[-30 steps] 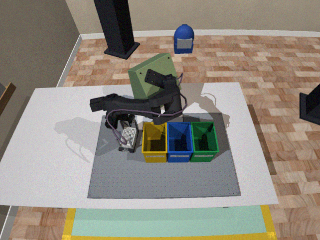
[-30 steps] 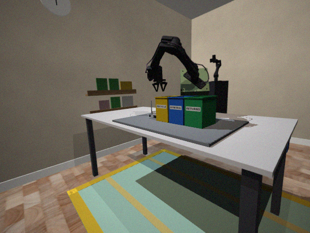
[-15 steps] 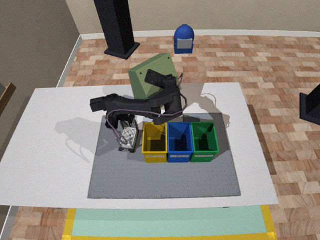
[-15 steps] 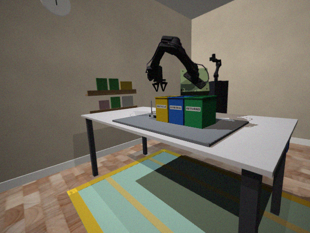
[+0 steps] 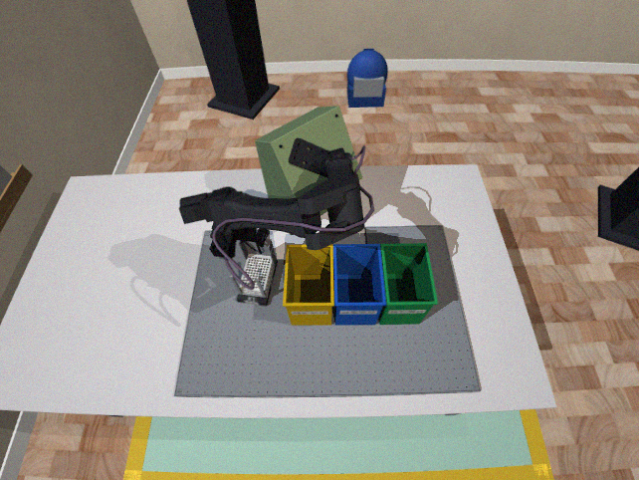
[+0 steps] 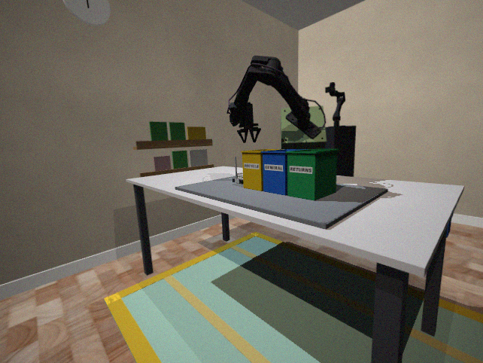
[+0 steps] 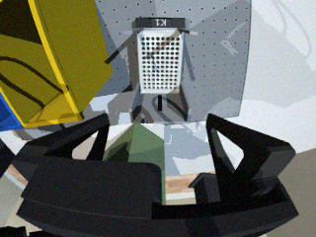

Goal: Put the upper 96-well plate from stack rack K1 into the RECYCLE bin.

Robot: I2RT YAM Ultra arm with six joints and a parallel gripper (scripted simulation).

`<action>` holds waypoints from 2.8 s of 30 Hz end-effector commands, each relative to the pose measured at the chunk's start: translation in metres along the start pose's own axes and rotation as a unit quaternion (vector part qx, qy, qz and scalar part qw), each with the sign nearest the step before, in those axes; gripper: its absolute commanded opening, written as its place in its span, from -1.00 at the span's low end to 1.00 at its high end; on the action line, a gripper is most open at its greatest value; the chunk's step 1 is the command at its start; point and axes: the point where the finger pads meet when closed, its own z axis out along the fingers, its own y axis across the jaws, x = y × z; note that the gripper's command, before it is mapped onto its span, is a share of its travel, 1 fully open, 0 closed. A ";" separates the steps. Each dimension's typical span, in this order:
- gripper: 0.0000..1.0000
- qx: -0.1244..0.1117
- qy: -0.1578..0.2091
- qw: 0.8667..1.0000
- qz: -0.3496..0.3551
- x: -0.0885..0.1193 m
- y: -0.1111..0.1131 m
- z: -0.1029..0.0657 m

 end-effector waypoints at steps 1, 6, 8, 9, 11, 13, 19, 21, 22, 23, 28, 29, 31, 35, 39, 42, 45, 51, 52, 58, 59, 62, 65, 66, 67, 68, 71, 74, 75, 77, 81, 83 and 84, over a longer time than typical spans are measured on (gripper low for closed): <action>1.00 0.009 -0.020 1.000 -0.003 -0.008 -0.008 -0.011; 1.00 0.009 -0.020 1.000 -0.003 -0.008 -0.008 -0.011; 1.00 0.009 -0.020 1.000 -0.003 -0.008 -0.008 -0.011; 1.00 0.009 -0.020 1.000 -0.003 -0.008 -0.008 -0.011; 1.00 0.004 -0.018 1.000 0.010 0.001 -0.005 -0.002; 1.00 0.004 -0.018 1.000 0.010 0.001 -0.005 -0.002; 1.00 0.001 -0.016 1.000 0.015 0.004 -0.004 0.010; 1.00 0.003 -0.016 1.000 0.010 0.001 -0.003 0.012; 1.00 0.002 -0.014 1.000 0.004 -0.001 -0.001 0.015; 1.00 0.000 -0.012 1.000 0.003 -0.001 0.000 0.018; 1.00 0.000 -0.015 1.000 0.014 0.004 -0.003 0.025; 1.00 0.000 -0.015 1.000 0.014 0.004 -0.003 0.025; 1.00 0.007 -0.018 1.000 -0.001 -0.005 -0.001 0.022; 1.00 0.002 -0.013 1.000 0.003 -0.002 0.000 0.033; 1.00 -0.002 -0.011 1.000 0.012 0.003 -0.002 0.042; 1.00 -0.001 -0.011 1.000 0.005 0.000 0.000 0.046; 1.00 0.001 -0.014 1.000 0.015 0.004 -0.004 0.049; 1.00 -0.002 -0.010 1.000 0.005 0.000 0.000 0.058; 1.00 -0.004 -0.009 1.000 0.009 0.003 0.000 0.061; 1.00 -0.003 -0.009 1.000 0.007 0.001 0.000 0.070; 1.00 -0.004 -0.008 1.000 0.010 0.003 0.000 0.073; 1.00 0.002 -0.014 1.000 0.013 0.002 -0.004 0.073; 1.00 0.007 -0.020 1.000 0.002 -0.005 -0.003 0.070; 1.00 0.001 -0.013 1.000 0.003 -0.002 0.000 0.077; 1.00 -0.003 -0.009 1.000 0.007 0.001 0.000 0.082; 1.00 -0.004 -0.007 1.000 0.011 0.004 0.000 0.085; 1.00 0.000 -0.012 1.000 0.015 0.004 -0.004 0.086; 1.00 -0.002 -0.010 1.000 0.009 0.002 -0.001 0.092; 1.00 -0.003 -0.008 1.000 0.009 0.003 0.000 0.096; 1.00 -0.003 -0.007 1.000 0.011 0.004 -0.001 0.099; 1.00 0.002 -0.011 1.000 0.015 0.004 -0.004 0.099; 1.00 0.004 -0.011 1.000 0.007 0.000 -0.003 0.101; 1.00 -0.001 -0.004 1.000 0.011 0.005 -0.001 0.108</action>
